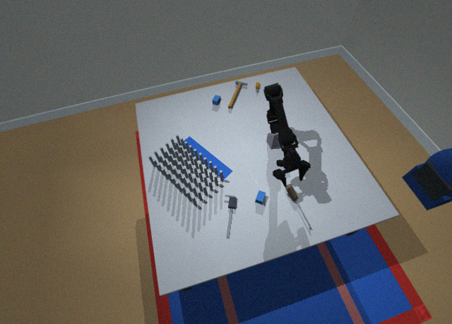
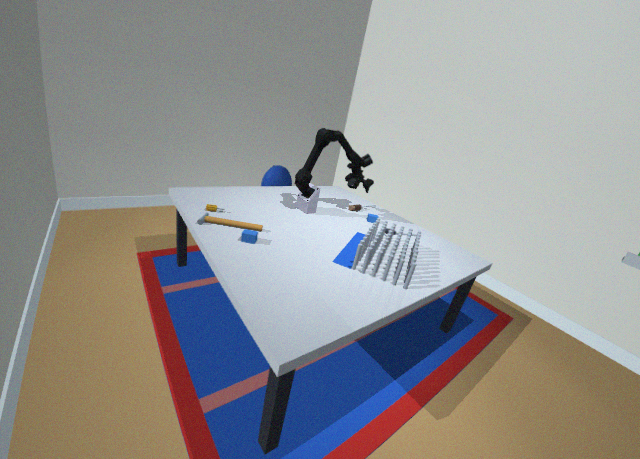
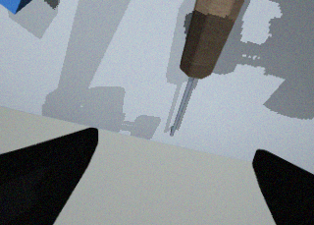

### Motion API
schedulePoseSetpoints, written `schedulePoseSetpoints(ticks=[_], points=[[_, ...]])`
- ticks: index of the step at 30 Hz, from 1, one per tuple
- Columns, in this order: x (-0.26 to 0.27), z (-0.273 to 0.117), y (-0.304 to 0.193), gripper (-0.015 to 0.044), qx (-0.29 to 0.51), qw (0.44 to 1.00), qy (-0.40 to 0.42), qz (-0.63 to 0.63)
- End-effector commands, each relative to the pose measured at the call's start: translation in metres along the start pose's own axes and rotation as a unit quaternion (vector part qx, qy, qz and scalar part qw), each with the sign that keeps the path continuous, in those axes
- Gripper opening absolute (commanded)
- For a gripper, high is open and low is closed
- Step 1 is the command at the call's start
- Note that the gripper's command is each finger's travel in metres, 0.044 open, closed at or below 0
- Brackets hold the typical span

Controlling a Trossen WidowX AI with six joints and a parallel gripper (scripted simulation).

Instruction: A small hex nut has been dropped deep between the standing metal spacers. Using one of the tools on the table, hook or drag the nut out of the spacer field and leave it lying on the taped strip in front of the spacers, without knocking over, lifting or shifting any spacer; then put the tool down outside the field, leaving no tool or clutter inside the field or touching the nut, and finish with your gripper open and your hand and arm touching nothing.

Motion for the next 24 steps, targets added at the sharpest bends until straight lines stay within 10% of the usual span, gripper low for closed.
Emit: schedulePoseSetpoints(ticks=[1,24], points=[[-0.008,0.004,-0.005,0.044,-0.01,0.999,-0.006,0.035],[-0.022,0.054,0.027,0.044,-0.01,0.999,-0.005,0.034]])
Point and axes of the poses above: the point midway between the two fingers, 35 mm back from their tips, its own z axis out along the fingers, its own x axis across the jaws, y = z × x, the point moved 2 cm from there along -z, back along the fingers, and after that the axes turned 1 degree about -z, right-handed, at the moved point
